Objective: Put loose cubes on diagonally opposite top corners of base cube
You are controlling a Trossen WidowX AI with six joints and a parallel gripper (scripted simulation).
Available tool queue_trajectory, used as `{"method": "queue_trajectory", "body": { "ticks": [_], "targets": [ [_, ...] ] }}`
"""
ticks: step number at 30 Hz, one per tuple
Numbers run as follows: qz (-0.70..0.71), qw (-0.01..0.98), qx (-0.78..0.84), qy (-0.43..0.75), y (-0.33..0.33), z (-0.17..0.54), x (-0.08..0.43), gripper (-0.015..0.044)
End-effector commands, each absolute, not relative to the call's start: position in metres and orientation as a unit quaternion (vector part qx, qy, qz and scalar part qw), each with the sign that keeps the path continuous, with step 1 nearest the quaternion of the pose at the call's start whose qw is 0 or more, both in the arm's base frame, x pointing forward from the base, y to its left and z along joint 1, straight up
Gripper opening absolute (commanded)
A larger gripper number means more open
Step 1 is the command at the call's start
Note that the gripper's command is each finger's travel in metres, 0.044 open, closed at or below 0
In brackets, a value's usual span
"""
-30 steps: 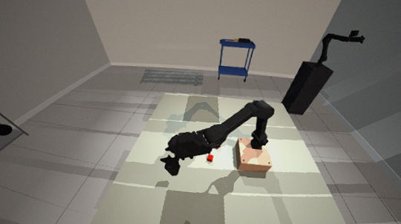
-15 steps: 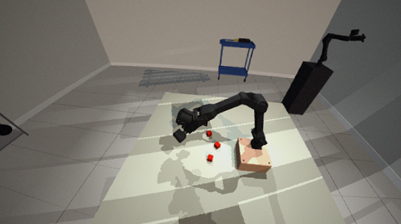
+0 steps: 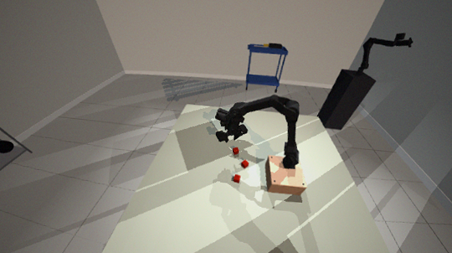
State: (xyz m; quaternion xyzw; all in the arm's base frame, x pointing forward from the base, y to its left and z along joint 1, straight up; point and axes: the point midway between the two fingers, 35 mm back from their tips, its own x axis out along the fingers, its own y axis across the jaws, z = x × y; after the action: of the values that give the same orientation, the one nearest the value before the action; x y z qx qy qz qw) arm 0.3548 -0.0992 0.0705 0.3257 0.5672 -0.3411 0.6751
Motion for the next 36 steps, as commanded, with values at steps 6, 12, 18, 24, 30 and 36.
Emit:
{"method": "queue_trajectory", "body": {
  "ticks": [6,12,18,24,30,36],
  "targets": [
    [-0.378,0.604,0.381,0.589,-0.119,0.066,0.316,0.0265],
    [-0.378,0.604,0.381,0.589,-0.119,0.035,0.319,0.0265],
    [-0.378,0.604,0.381,0.589,-0.119,0.004,0.317,0.0265],
    [-0.378,0.603,0.381,0.589,-0.119,-0.008,0.318,0.0265],
    [-0.378,0.603,0.381,0.589,-0.119,-0.011,0.318,0.0265],
    [-0.378,0.603,0.381,0.589,-0.119,-0.02,0.318,0.0265]
  ]
}}
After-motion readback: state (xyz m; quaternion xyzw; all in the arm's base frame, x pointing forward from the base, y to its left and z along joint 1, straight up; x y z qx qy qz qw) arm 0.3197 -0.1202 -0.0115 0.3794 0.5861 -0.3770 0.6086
